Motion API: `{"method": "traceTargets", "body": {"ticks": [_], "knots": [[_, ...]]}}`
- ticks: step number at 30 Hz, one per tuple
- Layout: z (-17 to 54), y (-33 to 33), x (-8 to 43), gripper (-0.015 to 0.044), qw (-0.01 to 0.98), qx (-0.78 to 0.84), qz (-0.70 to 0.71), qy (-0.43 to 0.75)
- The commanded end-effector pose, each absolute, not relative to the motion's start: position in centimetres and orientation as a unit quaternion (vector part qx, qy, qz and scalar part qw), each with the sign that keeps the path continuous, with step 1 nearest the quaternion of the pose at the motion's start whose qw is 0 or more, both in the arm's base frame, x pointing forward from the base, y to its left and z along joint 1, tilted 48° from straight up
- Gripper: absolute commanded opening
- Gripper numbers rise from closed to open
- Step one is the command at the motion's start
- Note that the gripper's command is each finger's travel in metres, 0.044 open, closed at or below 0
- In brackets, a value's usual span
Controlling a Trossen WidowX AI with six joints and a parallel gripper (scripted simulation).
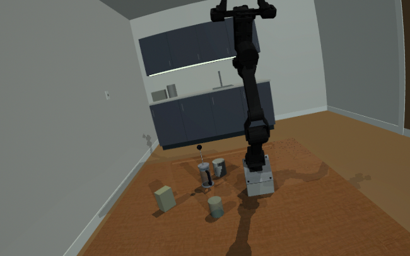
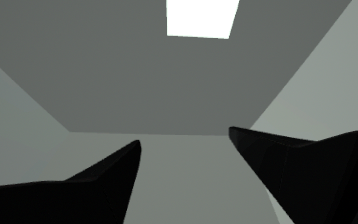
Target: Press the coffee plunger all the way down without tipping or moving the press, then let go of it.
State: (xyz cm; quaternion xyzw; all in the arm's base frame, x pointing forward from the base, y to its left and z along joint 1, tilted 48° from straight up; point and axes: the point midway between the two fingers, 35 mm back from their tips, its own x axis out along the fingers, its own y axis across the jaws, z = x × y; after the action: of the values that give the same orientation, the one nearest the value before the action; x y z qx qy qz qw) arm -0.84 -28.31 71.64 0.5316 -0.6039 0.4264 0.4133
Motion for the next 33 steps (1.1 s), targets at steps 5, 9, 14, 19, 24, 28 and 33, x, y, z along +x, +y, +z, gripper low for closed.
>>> {"method": "traceTargets", "body": {"ticks": [5, 9, 14, 19, 24, 28, 33], "knots": [[70.2, -30.8, 0.3, 0.044, 0.426, 0.542, 0.362, -0.628], [66.5, -35.4, 2.9, 0.044, 0.453, 0.562, 0.231, -0.653], [60.8, -40.2, 6.2, 0.044, 0.495, 0.582, 0.061, -0.642], [54.6, -43.5, 9.5, 0.044, 0.543, 0.594, -0.084, -0.588], [48.6, -45.3, 12.5, 0.044, 0.588, 0.599, -0.194, -0.508], [43.5, -45.9, 14.7, 0.044, 0.624, 0.595, -0.266, -0.431], [36.9, -45.6, 17.4, 0.044, 0.671, 0.586, -0.329, -0.314]]}}
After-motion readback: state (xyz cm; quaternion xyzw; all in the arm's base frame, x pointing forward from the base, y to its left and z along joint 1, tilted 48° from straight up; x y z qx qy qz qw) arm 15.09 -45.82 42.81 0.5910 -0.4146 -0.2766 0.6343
